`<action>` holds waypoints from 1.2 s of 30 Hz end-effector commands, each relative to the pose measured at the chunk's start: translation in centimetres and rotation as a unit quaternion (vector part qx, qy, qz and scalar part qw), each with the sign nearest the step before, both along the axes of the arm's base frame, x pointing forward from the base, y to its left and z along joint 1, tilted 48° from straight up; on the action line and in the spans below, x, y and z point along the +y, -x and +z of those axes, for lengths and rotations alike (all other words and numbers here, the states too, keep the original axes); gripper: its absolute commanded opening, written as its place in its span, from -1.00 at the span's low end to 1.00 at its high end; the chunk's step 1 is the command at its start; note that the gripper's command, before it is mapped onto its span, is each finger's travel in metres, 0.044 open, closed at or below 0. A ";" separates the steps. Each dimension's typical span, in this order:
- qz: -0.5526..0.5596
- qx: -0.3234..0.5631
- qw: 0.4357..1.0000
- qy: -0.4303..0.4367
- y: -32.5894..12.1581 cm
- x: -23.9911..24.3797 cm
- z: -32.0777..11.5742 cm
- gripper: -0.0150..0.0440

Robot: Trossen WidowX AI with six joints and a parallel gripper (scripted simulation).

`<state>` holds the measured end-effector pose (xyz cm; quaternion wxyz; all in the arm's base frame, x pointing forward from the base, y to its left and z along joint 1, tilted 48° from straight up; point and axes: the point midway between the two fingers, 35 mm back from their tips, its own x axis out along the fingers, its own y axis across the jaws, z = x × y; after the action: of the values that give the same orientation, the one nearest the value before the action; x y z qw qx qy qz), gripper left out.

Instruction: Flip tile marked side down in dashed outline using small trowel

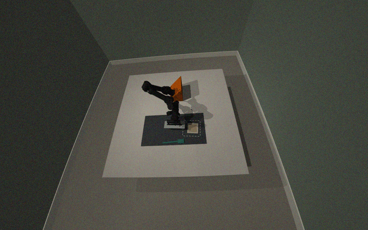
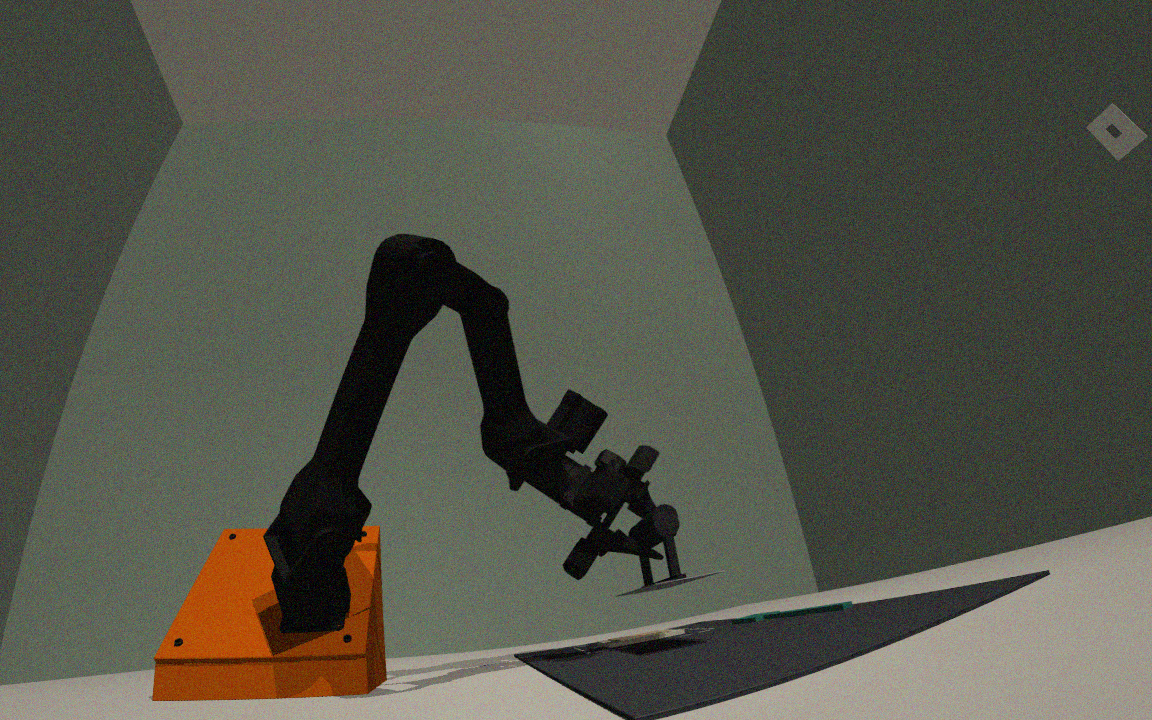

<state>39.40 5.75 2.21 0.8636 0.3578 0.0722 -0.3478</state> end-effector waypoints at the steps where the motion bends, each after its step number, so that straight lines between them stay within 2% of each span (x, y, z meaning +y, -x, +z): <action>1: 0.003 -0.004 1.000 -0.002 0.1 -0.4 2.2 -0.49; 9: 0.003 -0.004 1.000 -0.001 0.6 -1.3 5.0 -0.49; 36: 0.003 -0.004 1.000 -0.001 0.6 -1.3 5.1 -0.49</action>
<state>38.74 4.32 7.22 0.8630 0.3609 0.0680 -0.3469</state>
